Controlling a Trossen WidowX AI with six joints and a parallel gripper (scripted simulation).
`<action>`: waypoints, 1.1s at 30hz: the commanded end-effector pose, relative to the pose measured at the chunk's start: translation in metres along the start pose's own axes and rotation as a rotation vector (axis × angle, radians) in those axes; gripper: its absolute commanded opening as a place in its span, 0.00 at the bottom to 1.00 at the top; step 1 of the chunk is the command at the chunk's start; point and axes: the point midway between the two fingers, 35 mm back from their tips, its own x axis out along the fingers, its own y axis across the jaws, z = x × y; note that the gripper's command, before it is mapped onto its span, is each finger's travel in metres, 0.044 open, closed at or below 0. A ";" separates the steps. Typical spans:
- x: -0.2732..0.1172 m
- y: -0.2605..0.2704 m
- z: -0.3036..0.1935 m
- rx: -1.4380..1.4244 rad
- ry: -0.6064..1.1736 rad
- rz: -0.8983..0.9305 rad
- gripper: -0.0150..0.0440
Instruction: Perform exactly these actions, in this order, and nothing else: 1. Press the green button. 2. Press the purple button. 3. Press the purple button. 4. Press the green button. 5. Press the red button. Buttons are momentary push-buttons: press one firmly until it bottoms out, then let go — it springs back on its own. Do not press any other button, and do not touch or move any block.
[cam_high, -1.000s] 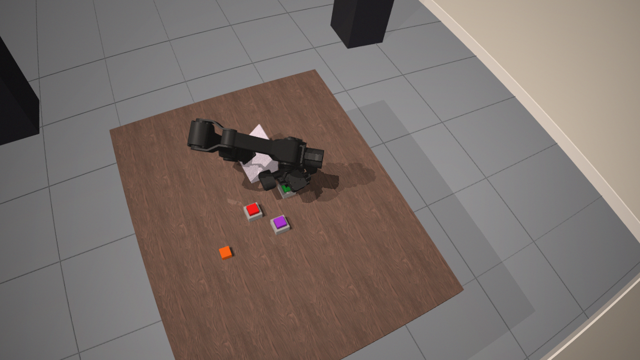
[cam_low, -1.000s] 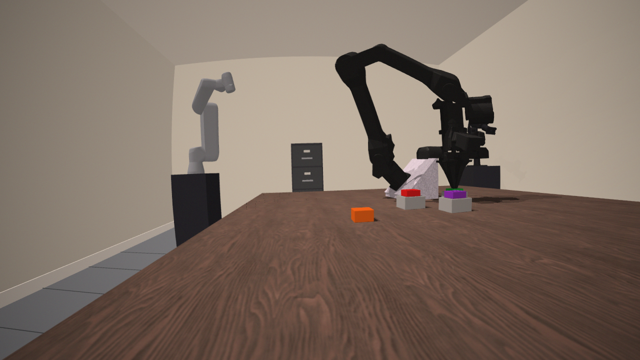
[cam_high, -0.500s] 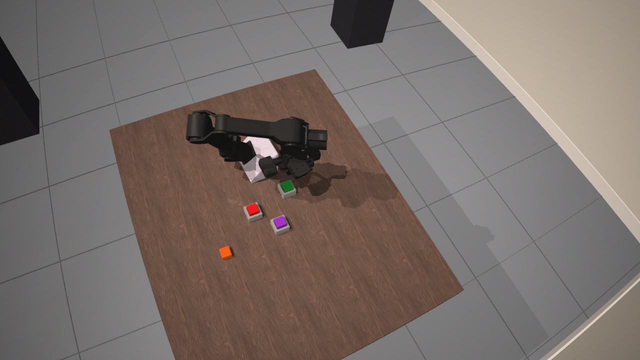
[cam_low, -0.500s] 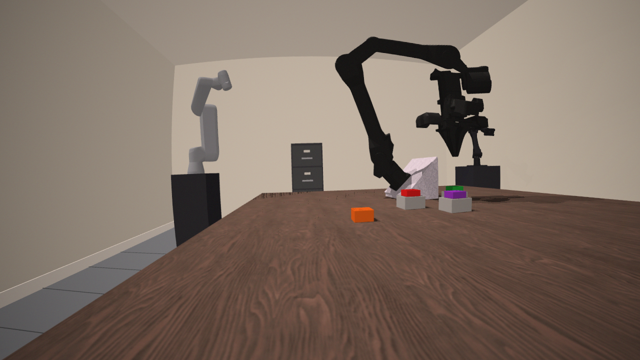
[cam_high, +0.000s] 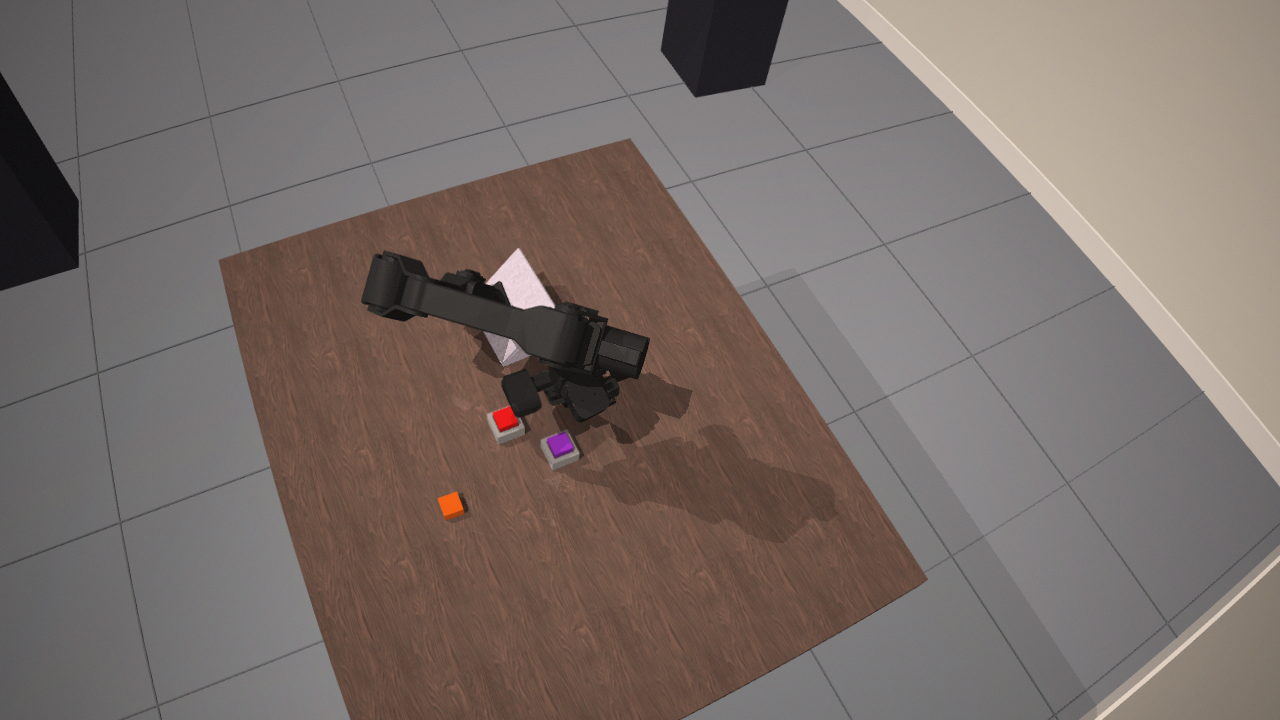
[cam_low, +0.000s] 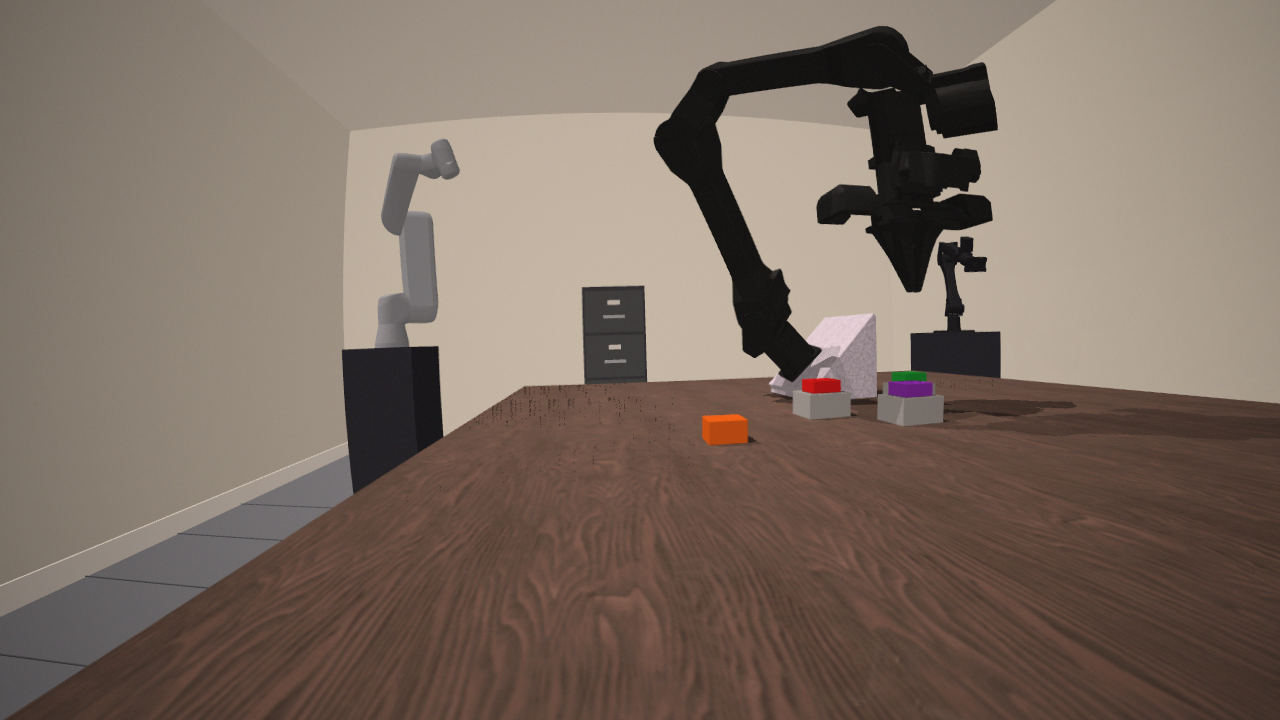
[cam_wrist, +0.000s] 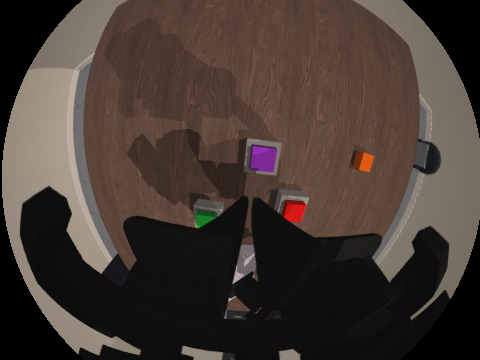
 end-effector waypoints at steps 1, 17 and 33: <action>0.001 -0.018 0.016 -0.018 -0.003 -0.015 0.29; 0.064 -0.019 0.017 -0.017 -0.004 -0.017 0.29; 0.089 -0.019 0.017 -0.017 -0.004 -0.017 0.29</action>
